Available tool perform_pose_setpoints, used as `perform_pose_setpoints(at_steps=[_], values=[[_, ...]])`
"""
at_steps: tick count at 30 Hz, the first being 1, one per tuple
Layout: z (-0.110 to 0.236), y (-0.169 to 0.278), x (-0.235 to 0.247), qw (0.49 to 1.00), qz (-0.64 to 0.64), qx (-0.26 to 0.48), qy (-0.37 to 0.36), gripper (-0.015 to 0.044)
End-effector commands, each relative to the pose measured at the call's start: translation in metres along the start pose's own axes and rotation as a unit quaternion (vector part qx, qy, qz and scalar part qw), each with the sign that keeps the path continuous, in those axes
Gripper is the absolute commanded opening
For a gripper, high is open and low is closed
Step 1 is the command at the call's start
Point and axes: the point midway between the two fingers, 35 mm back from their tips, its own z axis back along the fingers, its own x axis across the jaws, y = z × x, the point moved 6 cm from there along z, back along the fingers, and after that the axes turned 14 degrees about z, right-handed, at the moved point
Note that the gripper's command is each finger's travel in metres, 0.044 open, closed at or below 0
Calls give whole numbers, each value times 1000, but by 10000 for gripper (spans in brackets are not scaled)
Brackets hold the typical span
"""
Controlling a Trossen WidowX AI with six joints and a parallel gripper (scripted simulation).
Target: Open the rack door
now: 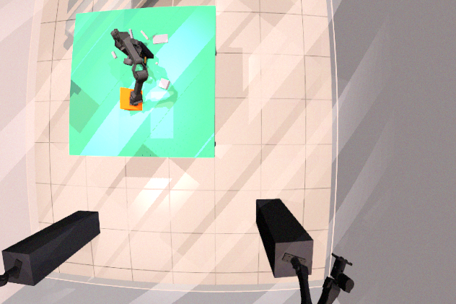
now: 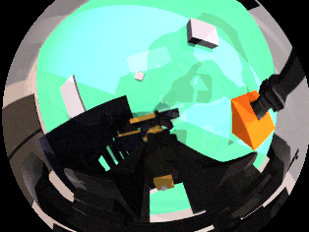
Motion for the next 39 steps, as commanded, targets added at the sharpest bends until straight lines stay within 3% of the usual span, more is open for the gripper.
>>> perform_pose_setpoints(at_steps=[1, 2, 13, 26, 39], values=[[0, 1, 0, 1000, -14, 4, 2, 17], [0, 1, 0, 1000, -14, 4, 2, 17], [0, 1, 0, 1000, -14, 4, 2, 288], [0, 0, 0, 964, 266, 5, 0, 288], [0, 0, 0, 831, 556, 6, -2, 288]])
